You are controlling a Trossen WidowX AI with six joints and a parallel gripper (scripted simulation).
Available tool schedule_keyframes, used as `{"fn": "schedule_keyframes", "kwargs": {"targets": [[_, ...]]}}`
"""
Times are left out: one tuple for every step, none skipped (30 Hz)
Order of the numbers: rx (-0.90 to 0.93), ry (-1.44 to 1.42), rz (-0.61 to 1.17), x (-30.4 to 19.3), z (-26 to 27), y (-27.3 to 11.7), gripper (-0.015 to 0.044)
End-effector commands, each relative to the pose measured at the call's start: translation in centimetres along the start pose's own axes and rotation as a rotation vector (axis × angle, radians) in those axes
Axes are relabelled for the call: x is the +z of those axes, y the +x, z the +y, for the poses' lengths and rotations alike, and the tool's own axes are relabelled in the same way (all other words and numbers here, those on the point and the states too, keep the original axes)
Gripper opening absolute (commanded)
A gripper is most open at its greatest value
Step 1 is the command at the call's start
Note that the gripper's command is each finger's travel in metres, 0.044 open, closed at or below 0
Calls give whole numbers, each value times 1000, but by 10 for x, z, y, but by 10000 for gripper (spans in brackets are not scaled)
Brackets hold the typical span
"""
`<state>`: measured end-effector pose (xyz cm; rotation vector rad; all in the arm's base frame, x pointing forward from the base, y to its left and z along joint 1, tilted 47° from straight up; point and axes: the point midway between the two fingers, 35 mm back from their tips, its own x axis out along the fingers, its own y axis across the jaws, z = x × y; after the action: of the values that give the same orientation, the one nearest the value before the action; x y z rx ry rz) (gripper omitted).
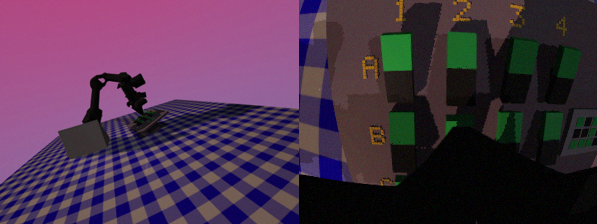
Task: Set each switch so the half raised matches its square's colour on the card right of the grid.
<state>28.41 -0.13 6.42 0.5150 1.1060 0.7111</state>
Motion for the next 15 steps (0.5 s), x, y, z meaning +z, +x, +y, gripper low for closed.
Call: {"fn": "schedule_keyframes", "kwargs": {"targets": [[3, 5, -2, 0, 0, 1, 0], [3, 5, -2, 0, 0, 1, 0], [3, 5, -2, 0, 0, 1, 0], [3, 5, -2, 0, 0, 1, 0], [3, 5, -2, 0, 0, 1, 0], [3, 5, -2, 0, 0, 1, 0], [3, 5, -2, 0, 0, 1, 0], [3, 5, -2, 0, 0, 2, 0], [3, 5, -2, 0, 0, 2, 0], [3, 5, -2, 0, 0, 2, 0], [3, 5, -2, 0, 0, 2, 0], [3, 5, -2, 0, 0, 2, 0], [3, 5, -2, 0, 0, 2, 0], [3, 5, -2, 0, 0, 2, 0], [3, 5, -2, 0, 0, 2, 0]]}}
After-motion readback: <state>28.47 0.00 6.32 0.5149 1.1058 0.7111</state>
